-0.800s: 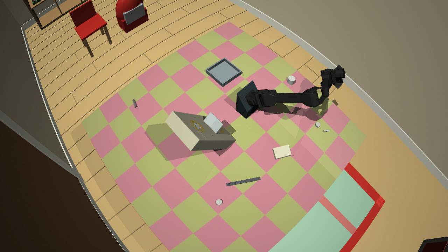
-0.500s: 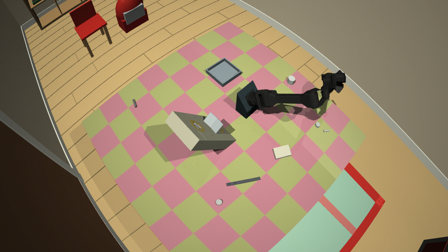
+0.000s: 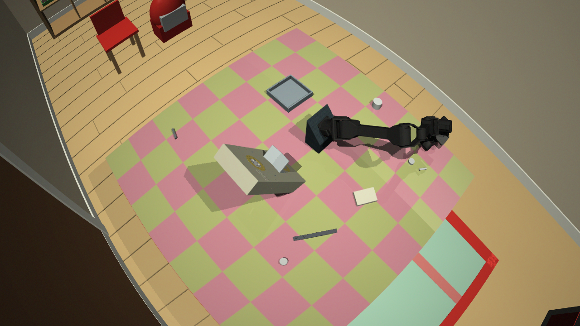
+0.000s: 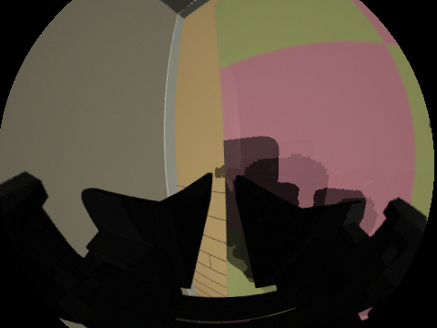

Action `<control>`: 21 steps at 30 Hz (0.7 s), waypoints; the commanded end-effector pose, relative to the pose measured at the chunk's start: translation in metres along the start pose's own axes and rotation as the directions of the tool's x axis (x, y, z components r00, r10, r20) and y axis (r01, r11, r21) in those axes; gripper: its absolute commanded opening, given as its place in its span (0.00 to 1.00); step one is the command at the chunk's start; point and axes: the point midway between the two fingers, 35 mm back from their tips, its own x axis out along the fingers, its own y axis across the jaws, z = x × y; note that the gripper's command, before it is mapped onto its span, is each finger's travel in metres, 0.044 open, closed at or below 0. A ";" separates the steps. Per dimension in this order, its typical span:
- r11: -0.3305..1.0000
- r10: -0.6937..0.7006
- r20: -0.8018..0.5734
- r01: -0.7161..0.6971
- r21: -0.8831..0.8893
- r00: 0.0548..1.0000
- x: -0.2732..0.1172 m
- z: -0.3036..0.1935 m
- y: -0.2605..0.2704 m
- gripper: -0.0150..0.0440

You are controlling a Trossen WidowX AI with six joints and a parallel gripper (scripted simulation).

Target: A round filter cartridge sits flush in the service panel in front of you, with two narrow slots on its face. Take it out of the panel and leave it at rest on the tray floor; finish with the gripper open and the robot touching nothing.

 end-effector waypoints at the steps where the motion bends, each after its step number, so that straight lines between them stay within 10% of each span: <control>1: 0.999 -0.016 0.067 0.019 -0.037 0.998 -0.003 0.041 -0.014 0.41; 21: 0.940 -0.283 0.395 0.335 -0.066 0.874 -0.056 0.237 -0.150 0.41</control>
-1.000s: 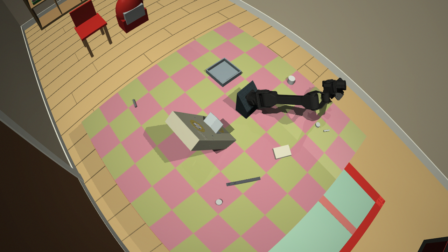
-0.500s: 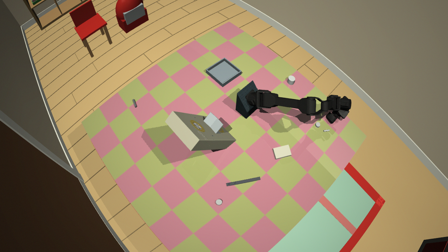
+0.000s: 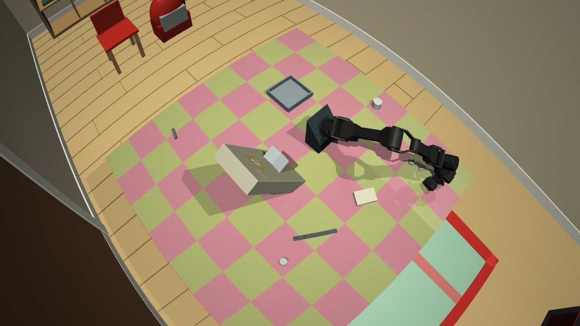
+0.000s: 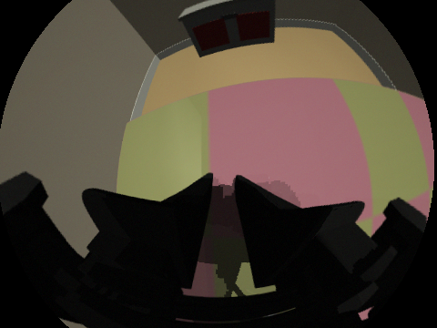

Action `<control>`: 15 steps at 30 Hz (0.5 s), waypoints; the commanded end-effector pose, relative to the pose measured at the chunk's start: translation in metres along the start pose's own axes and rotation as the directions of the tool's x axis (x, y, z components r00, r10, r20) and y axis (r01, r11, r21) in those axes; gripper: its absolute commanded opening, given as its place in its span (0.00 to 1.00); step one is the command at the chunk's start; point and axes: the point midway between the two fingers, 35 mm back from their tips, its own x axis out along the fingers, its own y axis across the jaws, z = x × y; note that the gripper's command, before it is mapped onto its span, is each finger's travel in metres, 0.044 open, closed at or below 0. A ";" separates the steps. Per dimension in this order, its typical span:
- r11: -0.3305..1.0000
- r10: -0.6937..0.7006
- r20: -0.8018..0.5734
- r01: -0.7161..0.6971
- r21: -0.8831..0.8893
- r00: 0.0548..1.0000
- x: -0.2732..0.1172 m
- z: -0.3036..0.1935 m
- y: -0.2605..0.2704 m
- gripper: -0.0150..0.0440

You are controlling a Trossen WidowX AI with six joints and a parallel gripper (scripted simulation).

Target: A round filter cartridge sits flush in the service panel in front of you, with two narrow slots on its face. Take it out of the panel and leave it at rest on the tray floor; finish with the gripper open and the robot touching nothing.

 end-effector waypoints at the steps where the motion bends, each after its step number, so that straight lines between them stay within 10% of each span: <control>1: 0.993 -0.119 0.098 0.119 0.004 0.988 0.002 0.049 -0.057 0.41; 15: 0.894 -0.432 0.228 0.448 -0.022 0.873 -0.027 0.135 -0.254 0.41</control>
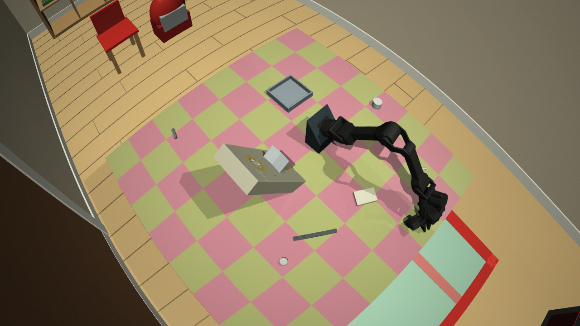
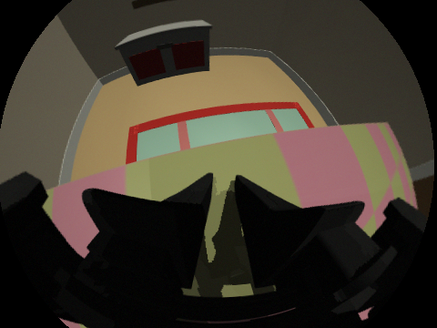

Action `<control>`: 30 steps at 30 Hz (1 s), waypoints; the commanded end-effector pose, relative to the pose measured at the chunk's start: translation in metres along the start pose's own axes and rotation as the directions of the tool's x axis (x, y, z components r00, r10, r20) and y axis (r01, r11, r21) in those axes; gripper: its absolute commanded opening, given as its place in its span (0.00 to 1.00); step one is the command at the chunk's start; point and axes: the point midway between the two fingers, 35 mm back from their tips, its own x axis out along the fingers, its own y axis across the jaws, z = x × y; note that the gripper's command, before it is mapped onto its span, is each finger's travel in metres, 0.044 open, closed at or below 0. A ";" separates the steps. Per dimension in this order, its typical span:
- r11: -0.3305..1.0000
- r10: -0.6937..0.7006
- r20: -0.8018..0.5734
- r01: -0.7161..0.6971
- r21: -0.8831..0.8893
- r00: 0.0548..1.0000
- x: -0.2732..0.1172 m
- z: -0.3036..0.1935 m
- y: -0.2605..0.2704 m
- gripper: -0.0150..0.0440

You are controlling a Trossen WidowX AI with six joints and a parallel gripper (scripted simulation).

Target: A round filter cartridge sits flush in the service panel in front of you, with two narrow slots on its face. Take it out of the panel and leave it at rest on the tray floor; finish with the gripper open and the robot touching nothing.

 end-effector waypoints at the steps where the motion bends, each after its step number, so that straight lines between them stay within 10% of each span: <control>1: 0.991 -0.124 0.016 0.125 -0.046 0.992 0.007 0.015 -0.072 0.41; 14: 0.881 -0.463 -0.031 0.457 -0.120 0.886 -0.033 0.028 -0.282 0.41; 30: 0.635 -0.772 -0.107 0.769 -0.072 0.627 -0.201 0.019 -0.465 0.41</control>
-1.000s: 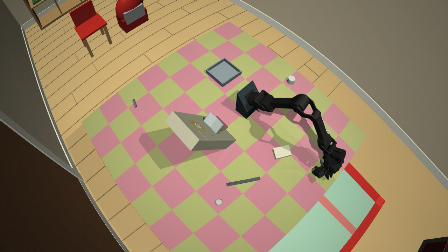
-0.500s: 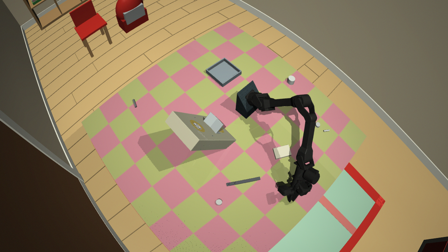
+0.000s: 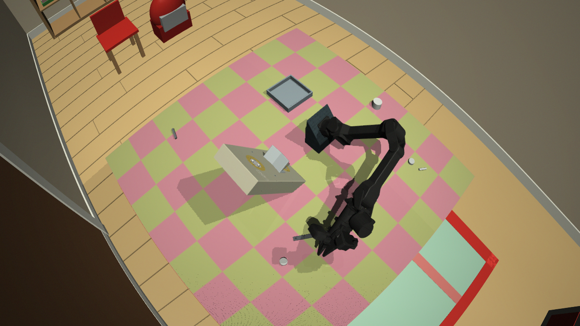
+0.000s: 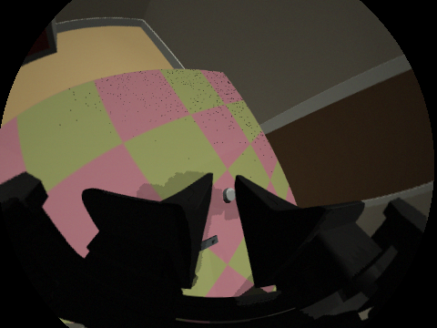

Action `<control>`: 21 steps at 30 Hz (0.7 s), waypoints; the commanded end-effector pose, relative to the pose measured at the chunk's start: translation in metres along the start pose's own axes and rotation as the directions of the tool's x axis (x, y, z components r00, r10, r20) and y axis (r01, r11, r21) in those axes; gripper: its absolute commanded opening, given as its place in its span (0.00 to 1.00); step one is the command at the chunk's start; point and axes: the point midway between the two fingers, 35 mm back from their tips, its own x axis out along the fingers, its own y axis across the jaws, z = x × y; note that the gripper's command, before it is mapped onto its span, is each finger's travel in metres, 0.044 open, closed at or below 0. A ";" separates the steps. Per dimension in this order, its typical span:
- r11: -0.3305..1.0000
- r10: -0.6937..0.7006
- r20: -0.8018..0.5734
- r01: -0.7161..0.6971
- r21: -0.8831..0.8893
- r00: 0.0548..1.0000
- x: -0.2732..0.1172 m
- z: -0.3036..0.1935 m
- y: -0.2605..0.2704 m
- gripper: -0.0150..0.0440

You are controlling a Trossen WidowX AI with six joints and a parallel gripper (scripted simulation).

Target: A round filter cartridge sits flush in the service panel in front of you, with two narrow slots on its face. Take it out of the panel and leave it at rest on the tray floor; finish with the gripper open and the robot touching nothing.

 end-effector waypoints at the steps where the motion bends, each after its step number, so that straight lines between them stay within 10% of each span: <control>1: 0.995 -0.096 -0.023 0.096 0.034 0.995 -0.014 -0.011 -0.062 0.41; 21: 0.854 -0.425 -0.172 0.457 0.249 0.889 -0.156 -0.113 -0.269 0.41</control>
